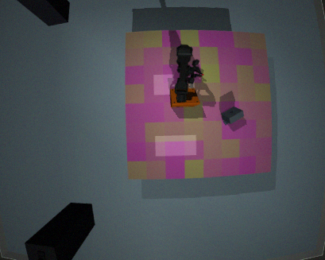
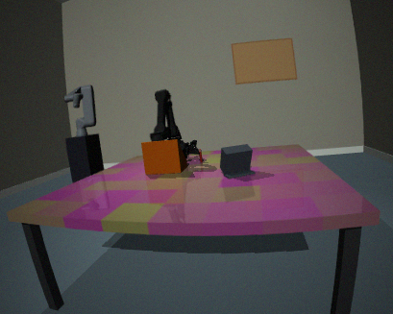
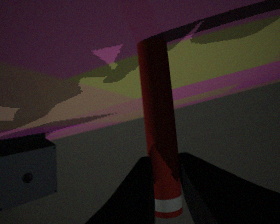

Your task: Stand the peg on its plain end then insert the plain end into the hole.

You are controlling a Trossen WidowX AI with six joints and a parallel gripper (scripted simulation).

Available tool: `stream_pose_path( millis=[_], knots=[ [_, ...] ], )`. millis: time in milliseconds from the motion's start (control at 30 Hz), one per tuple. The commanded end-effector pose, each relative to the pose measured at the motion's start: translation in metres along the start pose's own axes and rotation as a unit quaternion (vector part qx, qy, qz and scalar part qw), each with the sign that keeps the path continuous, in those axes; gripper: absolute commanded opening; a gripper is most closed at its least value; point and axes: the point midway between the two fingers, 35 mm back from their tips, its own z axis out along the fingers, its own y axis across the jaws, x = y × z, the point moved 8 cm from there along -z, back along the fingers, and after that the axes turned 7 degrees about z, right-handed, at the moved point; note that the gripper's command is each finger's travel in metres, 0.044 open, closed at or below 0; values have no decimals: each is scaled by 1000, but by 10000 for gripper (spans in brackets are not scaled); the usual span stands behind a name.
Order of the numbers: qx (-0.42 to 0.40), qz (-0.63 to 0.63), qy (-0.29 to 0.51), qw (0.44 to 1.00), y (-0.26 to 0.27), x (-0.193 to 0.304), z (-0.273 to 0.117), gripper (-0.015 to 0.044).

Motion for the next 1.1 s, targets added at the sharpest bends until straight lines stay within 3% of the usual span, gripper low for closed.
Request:
stream_pose_path(
  millis=[0, 800, 900, 1067],
  knots=[
    [0, 0, 0, 1000, 0, -2, 1, 51],
    [7, 0, 8, 1000, -6, -6, 1, 51],
    [8, 0, 9, 1000, -6, -4, 0, 129],
    [8, 0, 9, 1000, -6, -4, 0, 130]
  ],
)
